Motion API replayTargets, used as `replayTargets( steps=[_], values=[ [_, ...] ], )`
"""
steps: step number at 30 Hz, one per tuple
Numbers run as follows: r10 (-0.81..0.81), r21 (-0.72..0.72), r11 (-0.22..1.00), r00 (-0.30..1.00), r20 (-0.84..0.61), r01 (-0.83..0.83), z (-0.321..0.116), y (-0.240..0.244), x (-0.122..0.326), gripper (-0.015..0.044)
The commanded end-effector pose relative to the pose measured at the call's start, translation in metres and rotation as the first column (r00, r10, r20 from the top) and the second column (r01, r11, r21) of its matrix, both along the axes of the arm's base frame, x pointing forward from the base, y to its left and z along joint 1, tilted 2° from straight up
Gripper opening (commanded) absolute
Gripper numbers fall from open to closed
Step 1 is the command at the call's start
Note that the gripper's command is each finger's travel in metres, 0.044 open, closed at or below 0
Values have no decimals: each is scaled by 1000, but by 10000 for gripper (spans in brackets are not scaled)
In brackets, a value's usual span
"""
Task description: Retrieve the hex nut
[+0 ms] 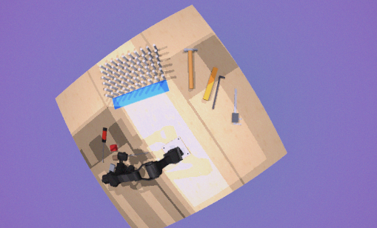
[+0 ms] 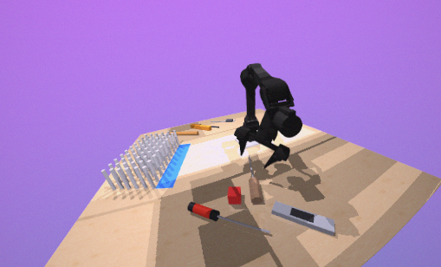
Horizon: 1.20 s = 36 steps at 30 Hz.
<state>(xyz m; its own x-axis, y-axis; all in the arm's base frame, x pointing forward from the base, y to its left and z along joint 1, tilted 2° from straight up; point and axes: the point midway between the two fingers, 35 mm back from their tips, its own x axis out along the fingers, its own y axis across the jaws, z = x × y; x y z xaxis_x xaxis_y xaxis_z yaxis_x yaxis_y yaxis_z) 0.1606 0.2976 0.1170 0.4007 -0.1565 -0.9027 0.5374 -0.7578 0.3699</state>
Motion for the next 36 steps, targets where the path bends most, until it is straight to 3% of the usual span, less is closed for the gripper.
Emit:
replayTargets(
  steps=[1, 7, 15, 27, 36],
  values=[
    [-496, 236, 848, 868, 33, 475, 1, 7, 4, 440],
    [-865, 454, 417, 497, -68, 787, 2, 15, 8, 440],
    [-968, 550, -3, 137, -212, 835, 2, 22, 11, 440],
    [-810, 548, -580, -358, -464, 603, 2, 30, 15, 440],
    [-522, 449, -848, -588, -618, 280, 2, 34, 17, 440]
  ],
)
